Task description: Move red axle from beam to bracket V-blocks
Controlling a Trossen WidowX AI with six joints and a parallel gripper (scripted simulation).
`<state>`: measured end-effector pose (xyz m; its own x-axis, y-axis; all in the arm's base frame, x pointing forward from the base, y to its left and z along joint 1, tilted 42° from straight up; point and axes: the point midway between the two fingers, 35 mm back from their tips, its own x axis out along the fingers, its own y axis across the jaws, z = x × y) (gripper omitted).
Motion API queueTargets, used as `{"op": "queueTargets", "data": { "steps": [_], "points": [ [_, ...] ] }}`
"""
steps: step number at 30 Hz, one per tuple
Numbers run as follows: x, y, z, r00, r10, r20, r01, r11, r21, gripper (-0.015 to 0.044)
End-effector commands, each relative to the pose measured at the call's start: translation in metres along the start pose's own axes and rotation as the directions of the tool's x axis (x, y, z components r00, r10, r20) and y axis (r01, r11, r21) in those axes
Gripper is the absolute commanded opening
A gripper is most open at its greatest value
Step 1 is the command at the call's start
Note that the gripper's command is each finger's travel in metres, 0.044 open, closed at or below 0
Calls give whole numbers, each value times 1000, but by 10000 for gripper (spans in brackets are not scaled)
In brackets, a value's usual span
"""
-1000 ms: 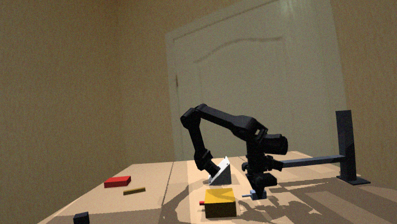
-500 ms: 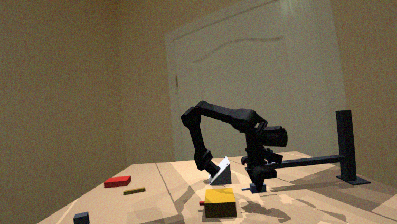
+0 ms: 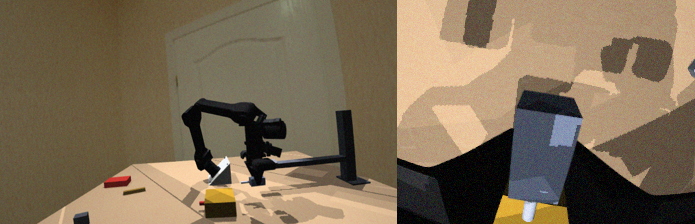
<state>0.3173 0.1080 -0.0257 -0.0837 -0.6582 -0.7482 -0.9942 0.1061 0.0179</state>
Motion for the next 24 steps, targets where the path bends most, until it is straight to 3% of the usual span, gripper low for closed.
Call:
{"op": "queueTargets", "data": {
  "steps": [1,13,24],
  "points": [
    [-6,0,0,1000,-3,8,3,1000,9,0],
    [-6,-36,-18,1000,-5,7,5,1000,10,0],
    [6,-38,-18,1000,-5,7,5,1000,10,0]
  ]
}}
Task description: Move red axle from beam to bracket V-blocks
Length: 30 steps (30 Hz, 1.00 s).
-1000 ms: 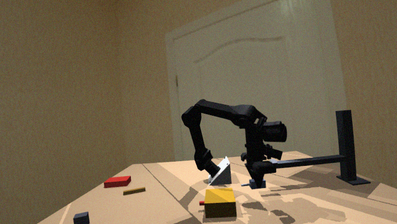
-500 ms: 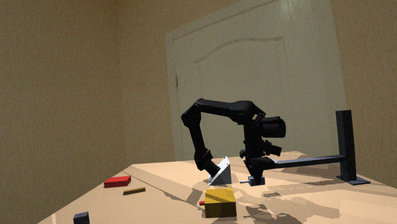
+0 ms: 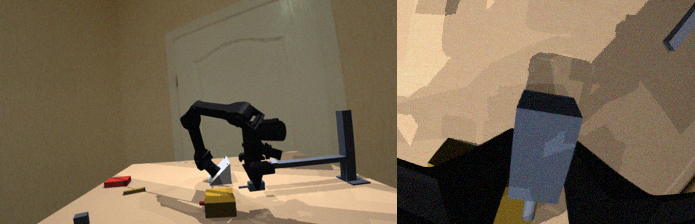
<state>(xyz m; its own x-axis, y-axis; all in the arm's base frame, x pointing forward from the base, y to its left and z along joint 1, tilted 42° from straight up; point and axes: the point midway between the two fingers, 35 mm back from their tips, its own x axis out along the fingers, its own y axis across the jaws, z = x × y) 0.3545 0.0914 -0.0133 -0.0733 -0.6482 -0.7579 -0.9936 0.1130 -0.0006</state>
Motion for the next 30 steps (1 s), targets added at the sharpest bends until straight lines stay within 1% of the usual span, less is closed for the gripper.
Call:
{"op": "queueTargets", "data": {
  "steps": [1,30],
  "points": [
    [9,0,0,1000,4,-8,-4,1000,-7,0],
    [57,0,-1,1000,4,-9,-4,1000,-7,0]
  ]
}}
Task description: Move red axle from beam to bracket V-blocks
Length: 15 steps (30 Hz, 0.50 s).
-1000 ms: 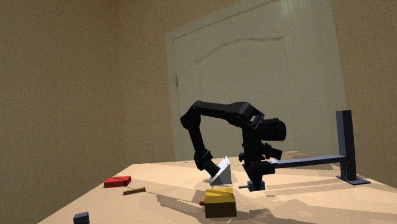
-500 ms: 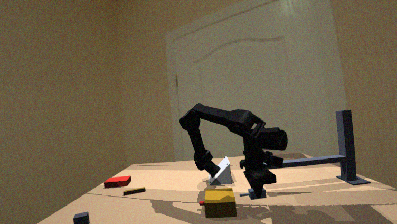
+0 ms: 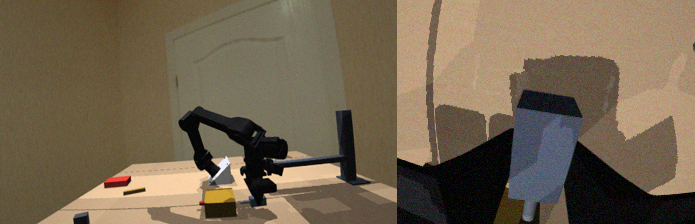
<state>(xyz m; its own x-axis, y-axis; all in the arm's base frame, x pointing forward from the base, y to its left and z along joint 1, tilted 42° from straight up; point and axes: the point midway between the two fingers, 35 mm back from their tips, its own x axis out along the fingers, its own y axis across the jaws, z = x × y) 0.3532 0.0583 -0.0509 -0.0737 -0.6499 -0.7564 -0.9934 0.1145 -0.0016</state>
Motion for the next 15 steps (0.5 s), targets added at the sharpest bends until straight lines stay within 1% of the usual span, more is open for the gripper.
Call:
{"op": "queueTargets", "data": {
  "steps": [1,10,14,15],
  "points": [
    [9,2,-1,1000,3,-7,-3,1000,-8,0],
    [23,4,-2,1000,3,-9,-3,1000,-8,0],
    [24,4,-2,1000,3,-9,-3,1000,-8,0],
    [21,2,-2,1000,2,-3,-2,1000,0,26]
  ]
}}
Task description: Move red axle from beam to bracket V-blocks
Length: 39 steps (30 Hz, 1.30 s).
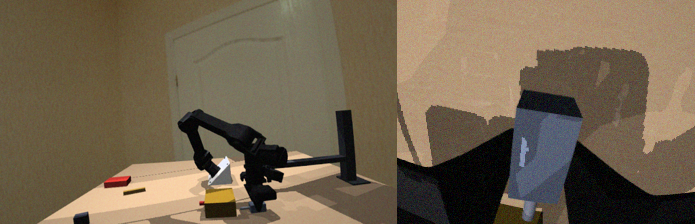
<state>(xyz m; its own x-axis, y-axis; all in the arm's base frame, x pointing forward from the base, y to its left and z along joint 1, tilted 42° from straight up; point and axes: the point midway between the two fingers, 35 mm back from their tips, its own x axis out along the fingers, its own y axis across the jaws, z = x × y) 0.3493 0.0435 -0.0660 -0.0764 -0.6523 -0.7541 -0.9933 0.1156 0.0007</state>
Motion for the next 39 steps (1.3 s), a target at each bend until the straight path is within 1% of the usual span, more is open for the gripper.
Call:
{"op": "queueTargets", "data": {
  "steps": [1,11,16,39],
  "points": [
    [0,0,0,1000,0,0,0,1000,1,53],
    [0,0,0,1000,0,0,0,1000,1,315],
    [-13,0,0,1000,1,-5,-1,1000,-7,440],
    [-59,0,1,1000,2,-3,-2,1000,-8,440]
  ]
}}
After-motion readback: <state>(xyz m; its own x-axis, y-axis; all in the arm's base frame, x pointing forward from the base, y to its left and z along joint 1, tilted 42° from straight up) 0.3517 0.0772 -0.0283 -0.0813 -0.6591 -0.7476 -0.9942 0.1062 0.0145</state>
